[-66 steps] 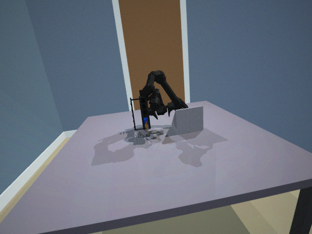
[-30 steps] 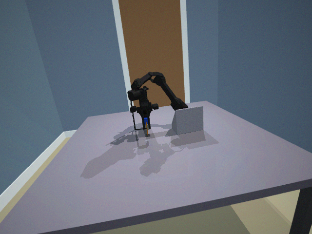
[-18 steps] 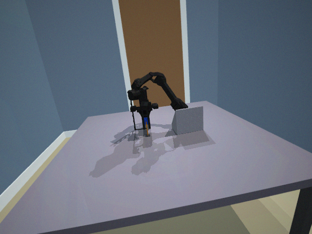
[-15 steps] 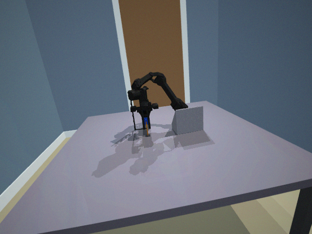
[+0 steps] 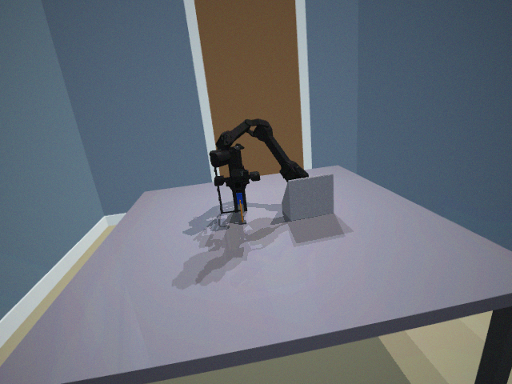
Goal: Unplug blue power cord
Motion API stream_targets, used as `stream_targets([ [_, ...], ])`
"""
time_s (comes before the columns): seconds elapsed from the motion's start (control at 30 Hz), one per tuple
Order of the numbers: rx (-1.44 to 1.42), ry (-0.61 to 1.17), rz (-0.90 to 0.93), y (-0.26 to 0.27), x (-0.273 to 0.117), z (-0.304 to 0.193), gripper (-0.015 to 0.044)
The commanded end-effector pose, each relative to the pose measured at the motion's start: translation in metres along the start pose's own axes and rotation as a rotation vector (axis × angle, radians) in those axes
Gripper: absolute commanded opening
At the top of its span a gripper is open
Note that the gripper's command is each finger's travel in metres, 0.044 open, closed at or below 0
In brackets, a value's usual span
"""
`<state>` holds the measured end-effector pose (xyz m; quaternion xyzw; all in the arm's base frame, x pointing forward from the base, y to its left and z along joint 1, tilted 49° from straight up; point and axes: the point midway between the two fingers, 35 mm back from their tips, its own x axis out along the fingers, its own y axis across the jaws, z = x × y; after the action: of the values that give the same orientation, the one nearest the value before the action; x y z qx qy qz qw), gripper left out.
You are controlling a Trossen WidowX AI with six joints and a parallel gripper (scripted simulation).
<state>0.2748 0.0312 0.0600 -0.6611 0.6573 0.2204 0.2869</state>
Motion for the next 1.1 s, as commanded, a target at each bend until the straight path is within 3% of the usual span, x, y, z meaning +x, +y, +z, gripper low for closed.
stream_targets([
  [0.0,-0.001,0.000,0.000,0.000,0.000,0.000,0.0028],
  [0.17,-0.001,0.000,0.000,0.000,0.000,0.000,0.0000],
  [1.07,-0.002,-0.003,-0.001,-0.002,-0.004,0.041,0.0000],
])
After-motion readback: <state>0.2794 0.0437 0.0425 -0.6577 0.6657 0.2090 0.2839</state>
